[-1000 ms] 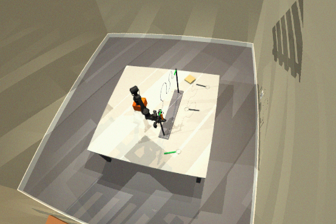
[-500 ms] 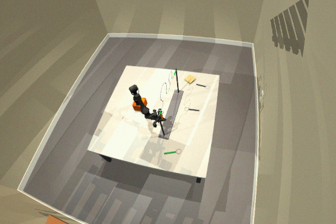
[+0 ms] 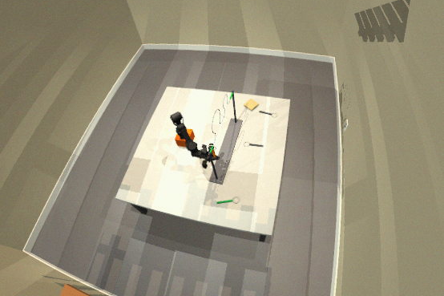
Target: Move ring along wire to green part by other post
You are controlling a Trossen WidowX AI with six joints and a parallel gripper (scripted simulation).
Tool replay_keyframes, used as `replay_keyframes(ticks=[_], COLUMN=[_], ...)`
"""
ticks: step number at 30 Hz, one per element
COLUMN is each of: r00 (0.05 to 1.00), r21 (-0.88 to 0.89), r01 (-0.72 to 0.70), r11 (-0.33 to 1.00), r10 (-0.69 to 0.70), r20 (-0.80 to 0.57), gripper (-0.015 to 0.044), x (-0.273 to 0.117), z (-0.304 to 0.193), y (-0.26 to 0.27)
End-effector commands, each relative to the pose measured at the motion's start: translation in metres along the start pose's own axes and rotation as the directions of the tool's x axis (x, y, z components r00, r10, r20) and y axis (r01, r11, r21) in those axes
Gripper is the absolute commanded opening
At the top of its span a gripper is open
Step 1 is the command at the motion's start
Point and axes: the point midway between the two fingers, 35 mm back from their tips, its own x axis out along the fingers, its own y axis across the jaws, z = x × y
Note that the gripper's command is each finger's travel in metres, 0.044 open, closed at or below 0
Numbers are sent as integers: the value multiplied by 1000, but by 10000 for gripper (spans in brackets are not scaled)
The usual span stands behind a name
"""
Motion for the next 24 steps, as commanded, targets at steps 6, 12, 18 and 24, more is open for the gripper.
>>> replay_keyframes(ticks=[6,12,18,24], r00=[1000,1000,1000,1000], r21=[-1,0,1,4], r01=[3,3,3,3], r11=[1000,1000,1000,1000], r10=[-3,-3,-3,-3], r20=[3,2,2,2], gripper=[-150,-150,-150,-150], x=[1,1,1,1], z=[2,2,2,2], y=[0,7,13,19])
